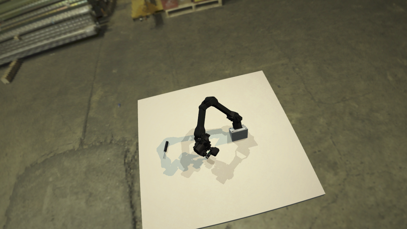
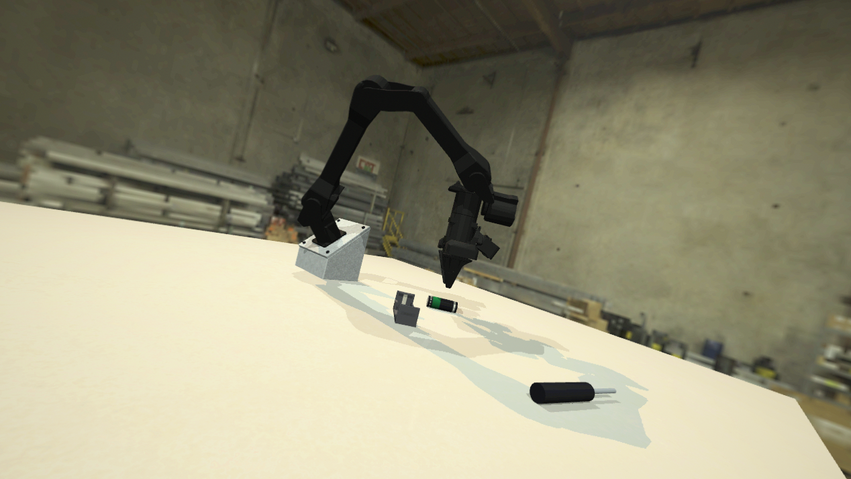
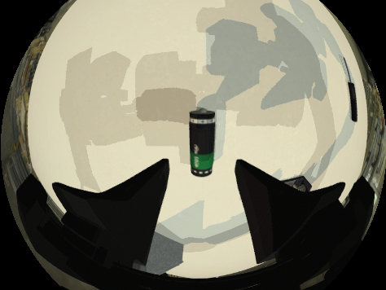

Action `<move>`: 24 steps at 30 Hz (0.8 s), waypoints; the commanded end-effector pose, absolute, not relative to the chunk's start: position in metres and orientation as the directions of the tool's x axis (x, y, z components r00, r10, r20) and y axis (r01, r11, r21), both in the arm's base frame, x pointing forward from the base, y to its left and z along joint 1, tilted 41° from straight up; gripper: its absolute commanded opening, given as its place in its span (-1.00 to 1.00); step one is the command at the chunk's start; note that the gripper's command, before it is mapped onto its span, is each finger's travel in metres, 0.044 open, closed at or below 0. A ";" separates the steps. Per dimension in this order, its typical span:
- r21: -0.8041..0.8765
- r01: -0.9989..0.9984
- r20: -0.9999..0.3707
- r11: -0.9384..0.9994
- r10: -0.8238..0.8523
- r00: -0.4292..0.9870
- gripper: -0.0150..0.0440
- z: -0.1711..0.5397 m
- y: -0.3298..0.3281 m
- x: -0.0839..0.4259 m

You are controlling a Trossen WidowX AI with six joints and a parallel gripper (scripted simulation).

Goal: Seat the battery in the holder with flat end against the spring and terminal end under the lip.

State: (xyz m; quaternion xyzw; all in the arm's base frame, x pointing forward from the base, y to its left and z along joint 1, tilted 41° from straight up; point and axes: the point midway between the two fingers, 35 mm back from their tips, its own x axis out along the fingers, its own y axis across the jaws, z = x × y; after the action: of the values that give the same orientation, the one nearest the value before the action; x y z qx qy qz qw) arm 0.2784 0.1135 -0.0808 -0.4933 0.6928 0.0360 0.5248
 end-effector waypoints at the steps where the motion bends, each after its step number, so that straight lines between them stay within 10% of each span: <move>1: -0.466 -0.730 -0.759 0.500 -0.650 0.040 0.34 -0.084 0.110 0.279; 24: -0.467 -0.730 -0.758 0.499 -0.651 0.041 0.34 -0.112 0.086 0.280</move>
State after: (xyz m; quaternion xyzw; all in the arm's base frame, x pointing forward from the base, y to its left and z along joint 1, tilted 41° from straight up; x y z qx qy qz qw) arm 0.2819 0.0908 -0.1079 -0.4954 0.6916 0.0384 0.5241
